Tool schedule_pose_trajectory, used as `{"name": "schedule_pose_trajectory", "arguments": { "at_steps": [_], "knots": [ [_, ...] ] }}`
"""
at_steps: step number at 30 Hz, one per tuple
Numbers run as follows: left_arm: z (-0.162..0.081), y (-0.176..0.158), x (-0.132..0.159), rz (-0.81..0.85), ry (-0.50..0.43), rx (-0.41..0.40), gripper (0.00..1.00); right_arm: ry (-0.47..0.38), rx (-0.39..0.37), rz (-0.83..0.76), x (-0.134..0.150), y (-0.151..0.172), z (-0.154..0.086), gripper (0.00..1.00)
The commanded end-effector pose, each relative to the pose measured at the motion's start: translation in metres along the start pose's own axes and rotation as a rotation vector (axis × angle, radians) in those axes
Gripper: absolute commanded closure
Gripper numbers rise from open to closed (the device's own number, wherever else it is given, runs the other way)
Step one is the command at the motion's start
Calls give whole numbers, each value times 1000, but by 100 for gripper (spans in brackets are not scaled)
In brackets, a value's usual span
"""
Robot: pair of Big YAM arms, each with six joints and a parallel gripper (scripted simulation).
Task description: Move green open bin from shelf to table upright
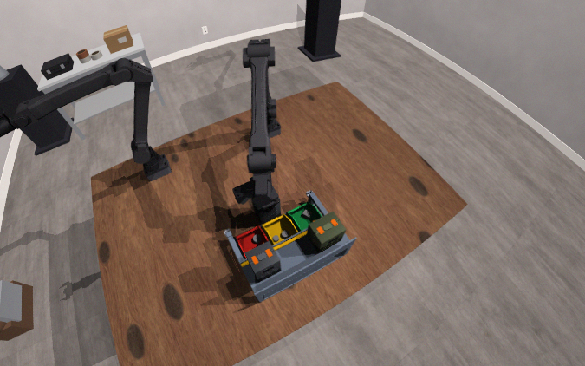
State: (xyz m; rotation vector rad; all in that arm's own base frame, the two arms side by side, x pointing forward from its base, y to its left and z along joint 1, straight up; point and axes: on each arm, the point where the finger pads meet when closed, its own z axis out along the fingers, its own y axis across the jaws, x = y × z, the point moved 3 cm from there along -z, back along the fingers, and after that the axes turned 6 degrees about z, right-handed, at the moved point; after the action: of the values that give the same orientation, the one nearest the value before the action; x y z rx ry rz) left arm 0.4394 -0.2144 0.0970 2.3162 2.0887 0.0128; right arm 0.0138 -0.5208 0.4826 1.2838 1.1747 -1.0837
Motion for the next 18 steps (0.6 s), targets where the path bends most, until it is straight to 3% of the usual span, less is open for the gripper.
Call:
{"name": "schedule_pose_trajectory", "arguments": {
  "at_steps": [1,10,11,13,15,18],
  "knots": [
    [64,-5,12,-11,38,83,100,-53,2,-9,-18,-3,-7,0],
    [68,-7,13,-12,42,93,100,-53,2,-9,-18,-3,-7,0],
    [17,-3,8,-11,18,38,0,-53,2,-9,-18,-3,-7,0],
    [17,-2,6,-9,16,34,0,-53,2,-9,-18,-3,-7,0],
    [2,18,-2,-6,-2,-22,0,-53,2,-9,-18,-3,-7,0],
    [-16,22,0,-12,-15,-59,0,-53,2,-9,-18,-3,-7,0]
  ]
}}
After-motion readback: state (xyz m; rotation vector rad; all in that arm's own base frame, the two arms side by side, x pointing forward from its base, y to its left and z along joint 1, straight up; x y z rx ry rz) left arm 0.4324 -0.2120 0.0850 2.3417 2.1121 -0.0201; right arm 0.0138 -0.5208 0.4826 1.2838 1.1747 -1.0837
